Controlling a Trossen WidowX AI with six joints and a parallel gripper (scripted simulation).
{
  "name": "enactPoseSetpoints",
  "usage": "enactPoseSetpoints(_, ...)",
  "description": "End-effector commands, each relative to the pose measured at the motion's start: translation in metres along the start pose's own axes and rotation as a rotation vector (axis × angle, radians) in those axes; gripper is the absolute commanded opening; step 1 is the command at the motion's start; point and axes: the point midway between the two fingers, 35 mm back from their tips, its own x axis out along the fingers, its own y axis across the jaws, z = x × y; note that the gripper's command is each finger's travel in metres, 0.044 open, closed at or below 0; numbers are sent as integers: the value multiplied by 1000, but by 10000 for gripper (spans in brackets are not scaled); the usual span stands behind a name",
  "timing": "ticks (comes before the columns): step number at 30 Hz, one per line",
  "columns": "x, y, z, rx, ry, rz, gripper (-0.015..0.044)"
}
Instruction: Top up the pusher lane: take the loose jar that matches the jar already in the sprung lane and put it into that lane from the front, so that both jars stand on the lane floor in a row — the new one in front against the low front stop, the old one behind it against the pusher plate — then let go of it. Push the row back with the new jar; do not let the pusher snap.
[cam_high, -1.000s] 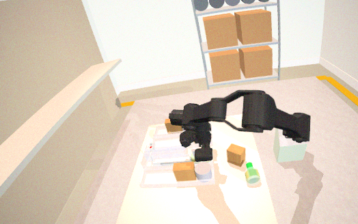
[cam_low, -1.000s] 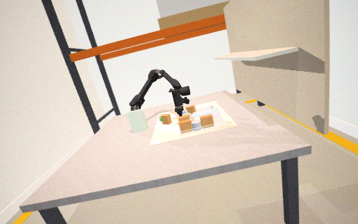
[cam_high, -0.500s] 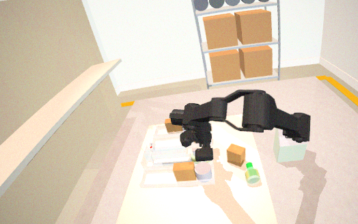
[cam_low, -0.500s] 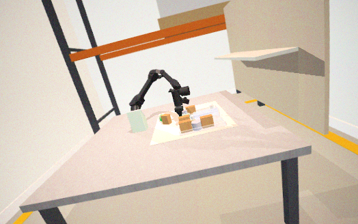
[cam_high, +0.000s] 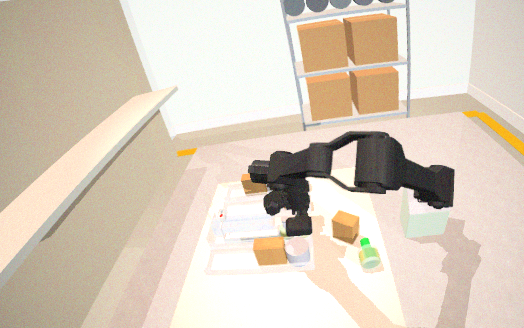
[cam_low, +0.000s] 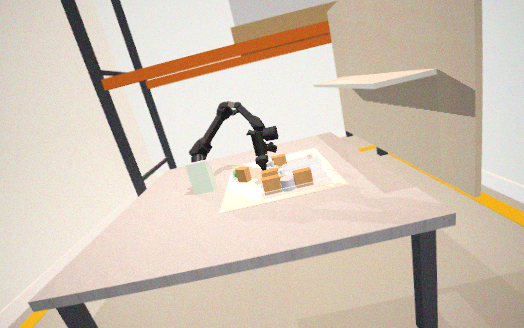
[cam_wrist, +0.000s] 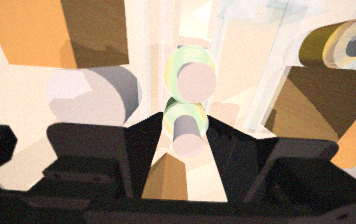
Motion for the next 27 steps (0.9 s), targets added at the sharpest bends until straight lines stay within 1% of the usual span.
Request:
enactPoseSetpoints(1,0,0,0,-3,-1,2,300)
enactPoseSetpoints(4,-3,0,0,-3,-1,2,300)
enactPoseSetpoints(10,-19,0,0,-3,-1,1,300)
enactPoseSetpoints(20,-20,0,-2,-3,-1,1,300)
enactPoseSetpoints(27,-21,-2,-21,-2,0,0,300)
